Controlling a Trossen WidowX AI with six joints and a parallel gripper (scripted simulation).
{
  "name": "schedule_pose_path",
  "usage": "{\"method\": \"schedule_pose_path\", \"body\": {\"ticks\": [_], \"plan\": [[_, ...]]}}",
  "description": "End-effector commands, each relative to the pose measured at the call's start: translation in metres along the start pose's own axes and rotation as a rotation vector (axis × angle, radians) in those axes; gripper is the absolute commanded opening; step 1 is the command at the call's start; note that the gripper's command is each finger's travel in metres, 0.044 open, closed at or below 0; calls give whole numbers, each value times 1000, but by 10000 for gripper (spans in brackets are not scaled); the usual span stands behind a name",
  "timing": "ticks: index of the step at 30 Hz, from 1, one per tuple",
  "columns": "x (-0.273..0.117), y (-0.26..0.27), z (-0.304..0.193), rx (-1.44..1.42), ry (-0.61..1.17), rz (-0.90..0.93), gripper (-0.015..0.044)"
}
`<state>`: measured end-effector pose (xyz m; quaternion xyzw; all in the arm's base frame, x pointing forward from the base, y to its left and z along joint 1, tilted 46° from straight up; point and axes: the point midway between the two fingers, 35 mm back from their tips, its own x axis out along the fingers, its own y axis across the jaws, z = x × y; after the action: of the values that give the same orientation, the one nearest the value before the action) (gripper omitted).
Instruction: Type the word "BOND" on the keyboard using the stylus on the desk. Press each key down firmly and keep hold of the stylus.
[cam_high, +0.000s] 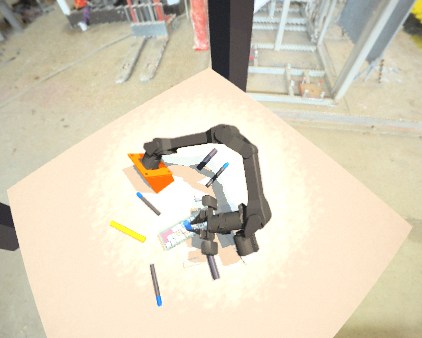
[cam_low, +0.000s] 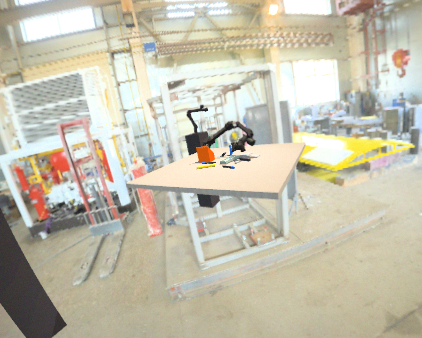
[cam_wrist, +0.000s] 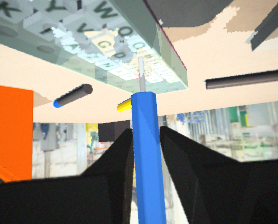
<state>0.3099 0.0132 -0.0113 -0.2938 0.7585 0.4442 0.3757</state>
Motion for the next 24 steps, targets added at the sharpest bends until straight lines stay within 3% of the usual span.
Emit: {"method": "schedule_pose_path", "body": {"ticks": [1,24], "plan": [[3,0,2,4,1,6,81],[6,0,8,4,1,6,81]]}}
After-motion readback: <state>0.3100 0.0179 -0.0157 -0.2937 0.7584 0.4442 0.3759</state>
